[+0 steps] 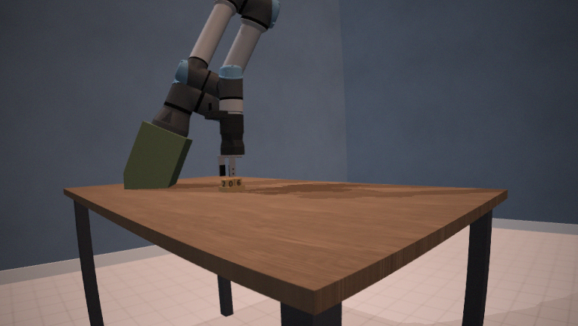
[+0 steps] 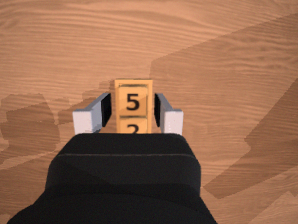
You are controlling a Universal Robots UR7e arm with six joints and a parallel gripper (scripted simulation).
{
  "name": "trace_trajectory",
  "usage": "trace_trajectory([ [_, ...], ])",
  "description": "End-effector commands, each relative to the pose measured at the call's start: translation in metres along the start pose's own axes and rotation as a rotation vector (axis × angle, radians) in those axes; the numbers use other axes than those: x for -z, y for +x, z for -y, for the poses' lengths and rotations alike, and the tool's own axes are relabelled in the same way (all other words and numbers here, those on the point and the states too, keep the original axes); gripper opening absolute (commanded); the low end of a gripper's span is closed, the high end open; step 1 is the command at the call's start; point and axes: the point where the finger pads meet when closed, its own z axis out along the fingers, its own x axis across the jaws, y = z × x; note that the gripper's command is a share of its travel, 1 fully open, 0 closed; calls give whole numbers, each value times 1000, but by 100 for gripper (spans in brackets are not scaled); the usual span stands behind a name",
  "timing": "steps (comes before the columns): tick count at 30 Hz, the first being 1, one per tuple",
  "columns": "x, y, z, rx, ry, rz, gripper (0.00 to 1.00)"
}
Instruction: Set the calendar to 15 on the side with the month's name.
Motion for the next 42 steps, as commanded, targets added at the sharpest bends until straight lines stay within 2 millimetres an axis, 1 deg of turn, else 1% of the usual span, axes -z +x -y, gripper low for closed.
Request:
trace_trajectory([
  [1, 0, 0, 0, 0, 0, 1, 87],
  [13, -3, 0, 0, 0, 0, 1, 87],
  [28, -25, 0, 0, 0, 0, 1, 87],
  [42, -28, 0, 0, 0, 0, 1, 87],
])
